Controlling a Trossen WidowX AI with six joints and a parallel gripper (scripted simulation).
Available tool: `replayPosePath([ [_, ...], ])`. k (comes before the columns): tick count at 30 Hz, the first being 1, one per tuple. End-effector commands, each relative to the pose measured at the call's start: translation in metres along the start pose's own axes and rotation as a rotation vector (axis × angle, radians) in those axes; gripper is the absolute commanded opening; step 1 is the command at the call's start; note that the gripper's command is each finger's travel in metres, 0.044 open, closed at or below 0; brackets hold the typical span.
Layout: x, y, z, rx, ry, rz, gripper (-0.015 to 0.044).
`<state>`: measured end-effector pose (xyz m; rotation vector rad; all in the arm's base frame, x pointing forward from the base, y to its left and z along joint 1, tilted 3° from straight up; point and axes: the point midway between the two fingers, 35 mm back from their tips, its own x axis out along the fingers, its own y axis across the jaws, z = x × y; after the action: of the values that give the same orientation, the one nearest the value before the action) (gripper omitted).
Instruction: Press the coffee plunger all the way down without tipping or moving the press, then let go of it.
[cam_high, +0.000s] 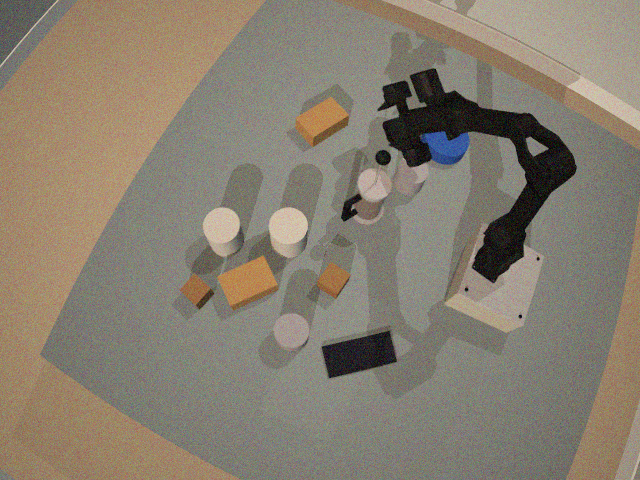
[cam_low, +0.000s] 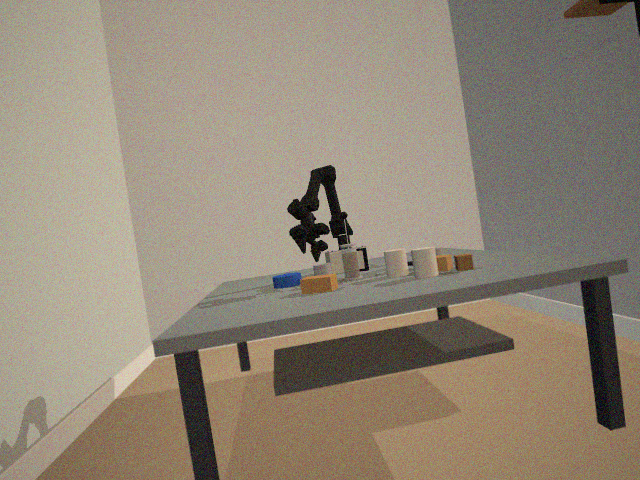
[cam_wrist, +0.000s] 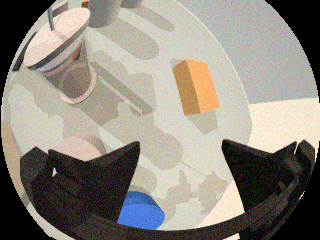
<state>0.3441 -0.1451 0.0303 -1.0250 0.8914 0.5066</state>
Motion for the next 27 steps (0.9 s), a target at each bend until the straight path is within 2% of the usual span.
replayPosePath([
  [1, -0.001, -0.001, 0.001, 0.003, 0.0, -0.003, 0.0426],
  [7, -0.025, -0.025, 0.016, 0.094, -0.005, -0.085, 0.044],
  [13, -0.078, -0.065, 0.053, 0.327, -0.103, -0.228, 0.044],
  [27, -0.113, -0.069, 0.07, 0.462, -0.146, -0.269, 0.044],
])
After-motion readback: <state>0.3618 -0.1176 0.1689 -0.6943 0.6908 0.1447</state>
